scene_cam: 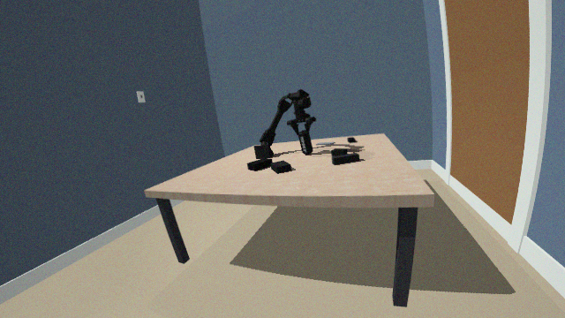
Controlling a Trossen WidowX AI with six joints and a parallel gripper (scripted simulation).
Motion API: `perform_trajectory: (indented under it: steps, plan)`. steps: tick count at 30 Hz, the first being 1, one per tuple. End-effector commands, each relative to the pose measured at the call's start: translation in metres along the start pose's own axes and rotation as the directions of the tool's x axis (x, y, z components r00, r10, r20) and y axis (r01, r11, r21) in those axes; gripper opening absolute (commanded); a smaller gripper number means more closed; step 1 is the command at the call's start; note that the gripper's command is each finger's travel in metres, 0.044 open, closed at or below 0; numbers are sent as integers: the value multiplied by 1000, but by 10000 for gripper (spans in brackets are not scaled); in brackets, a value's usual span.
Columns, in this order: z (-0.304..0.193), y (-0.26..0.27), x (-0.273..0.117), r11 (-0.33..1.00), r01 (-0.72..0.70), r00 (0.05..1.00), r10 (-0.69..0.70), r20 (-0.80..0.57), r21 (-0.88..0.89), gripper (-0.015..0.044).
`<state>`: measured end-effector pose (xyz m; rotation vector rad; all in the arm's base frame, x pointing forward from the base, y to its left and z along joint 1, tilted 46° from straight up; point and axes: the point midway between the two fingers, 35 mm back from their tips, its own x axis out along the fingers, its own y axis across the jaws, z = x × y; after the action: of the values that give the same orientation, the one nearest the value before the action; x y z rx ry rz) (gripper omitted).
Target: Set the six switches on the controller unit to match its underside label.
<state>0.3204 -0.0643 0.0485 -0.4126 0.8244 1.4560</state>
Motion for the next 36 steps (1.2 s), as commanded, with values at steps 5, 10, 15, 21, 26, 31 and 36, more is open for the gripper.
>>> perform_trajectory:
  steps: [5, 10, 15, 21, 26, 31, 36]
  plan:
    - [-11, 2, 6, 1000, -19, 1000, 19, -2, 0, 338]
    - [-15, 2, 7, 1000, -19, 1000, 19, -2, 0, 338]
    - [-19, 2, 7, 1000, -19, 1000, 19, -2, 0, 338]
    - [-24, 2, 8, 1000, -19, 1000, 19, -2, 0, 338]
    - [-28, 2, 9, 1000, -19, 1000, 19, -2, 0, 338]
    - [-32, 2, 10, 1000, -19, 1000, 19, -3, 0, 338]
    - [-36, 2, 11, 1000, -19, 1000, 19, -3, 0, 338]
